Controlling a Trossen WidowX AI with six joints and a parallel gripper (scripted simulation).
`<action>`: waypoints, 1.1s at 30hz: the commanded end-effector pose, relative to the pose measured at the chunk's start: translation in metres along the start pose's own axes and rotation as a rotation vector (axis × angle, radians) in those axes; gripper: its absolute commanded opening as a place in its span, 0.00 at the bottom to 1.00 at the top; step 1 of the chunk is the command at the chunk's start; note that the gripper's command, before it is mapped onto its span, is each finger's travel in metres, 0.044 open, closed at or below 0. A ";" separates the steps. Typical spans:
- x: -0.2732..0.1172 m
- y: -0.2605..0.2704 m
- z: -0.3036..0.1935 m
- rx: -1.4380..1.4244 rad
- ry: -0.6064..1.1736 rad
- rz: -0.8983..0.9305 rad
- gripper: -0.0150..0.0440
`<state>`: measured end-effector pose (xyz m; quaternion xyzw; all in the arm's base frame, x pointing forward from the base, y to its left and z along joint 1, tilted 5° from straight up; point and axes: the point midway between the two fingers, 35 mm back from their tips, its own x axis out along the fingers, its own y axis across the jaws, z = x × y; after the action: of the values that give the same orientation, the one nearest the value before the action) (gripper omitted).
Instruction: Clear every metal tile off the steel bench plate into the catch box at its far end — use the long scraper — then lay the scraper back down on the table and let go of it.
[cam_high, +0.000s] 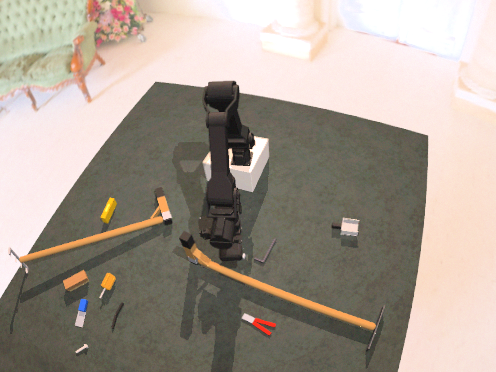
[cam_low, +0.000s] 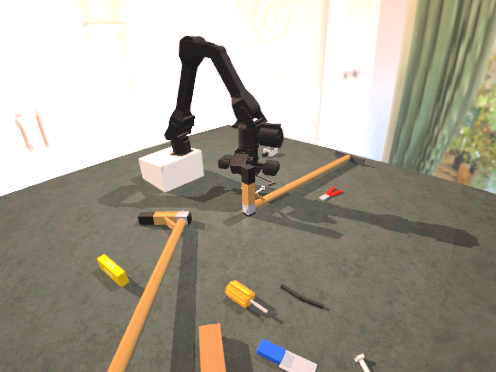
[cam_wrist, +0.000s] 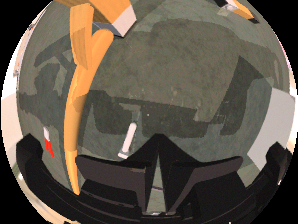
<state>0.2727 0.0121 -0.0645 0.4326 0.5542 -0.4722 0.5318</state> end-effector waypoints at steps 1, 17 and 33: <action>-0.002 -0.007 0.001 -0.004 -0.005 0.006 0.25; 0.000 -0.033 0.000 -0.004 -0.004 0.003 0.25; 0.003 -0.060 -0.001 -0.004 -0.004 0.001 0.25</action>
<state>0.2194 0.0042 -0.0648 0.4318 0.5557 -0.4729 0.5302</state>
